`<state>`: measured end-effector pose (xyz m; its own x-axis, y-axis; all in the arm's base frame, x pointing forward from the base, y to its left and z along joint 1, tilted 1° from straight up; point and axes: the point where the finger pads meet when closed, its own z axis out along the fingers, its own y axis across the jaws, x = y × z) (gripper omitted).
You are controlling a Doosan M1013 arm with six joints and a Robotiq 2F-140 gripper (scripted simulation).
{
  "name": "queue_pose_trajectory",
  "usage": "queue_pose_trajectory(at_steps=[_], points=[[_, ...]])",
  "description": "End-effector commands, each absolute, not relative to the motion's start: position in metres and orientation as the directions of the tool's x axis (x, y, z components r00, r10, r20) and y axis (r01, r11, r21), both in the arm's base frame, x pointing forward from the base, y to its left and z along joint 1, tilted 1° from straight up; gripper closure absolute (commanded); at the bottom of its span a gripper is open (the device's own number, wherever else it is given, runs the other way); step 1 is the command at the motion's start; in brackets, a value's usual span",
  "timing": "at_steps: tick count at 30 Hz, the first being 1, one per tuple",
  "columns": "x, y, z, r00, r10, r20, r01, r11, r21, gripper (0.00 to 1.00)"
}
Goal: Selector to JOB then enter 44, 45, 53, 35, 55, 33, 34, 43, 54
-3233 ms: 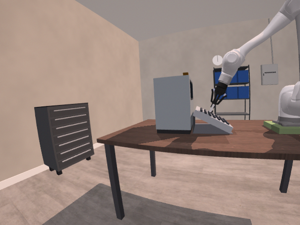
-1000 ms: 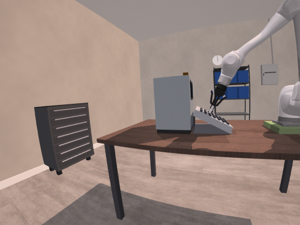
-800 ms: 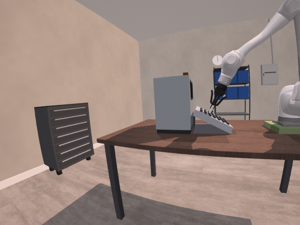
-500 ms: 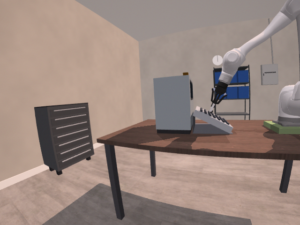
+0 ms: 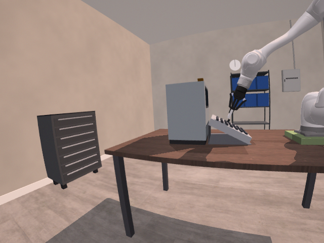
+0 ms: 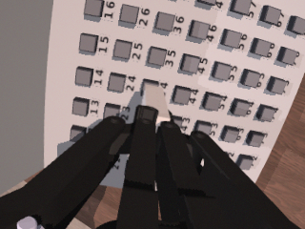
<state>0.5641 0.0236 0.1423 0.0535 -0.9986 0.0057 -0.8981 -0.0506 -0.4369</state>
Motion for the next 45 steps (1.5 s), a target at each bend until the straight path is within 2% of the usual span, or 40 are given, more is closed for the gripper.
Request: queue_pose_trajectory(at_steps=[1, 18, 45], points=[[0.564, 0.024, 0.143, 0.053, -0.999, 0.006, -0.898, -0.051, -0.437, 1.00], [0.566, -0.010, 0.143, 0.053, -0.999, 0.006, -0.898, -0.051, -0.437, 1.00], [0.575, -0.010, 0.124, 0.053, -0.999, 0.006, -0.898, -0.051, -0.437, 1.00]])
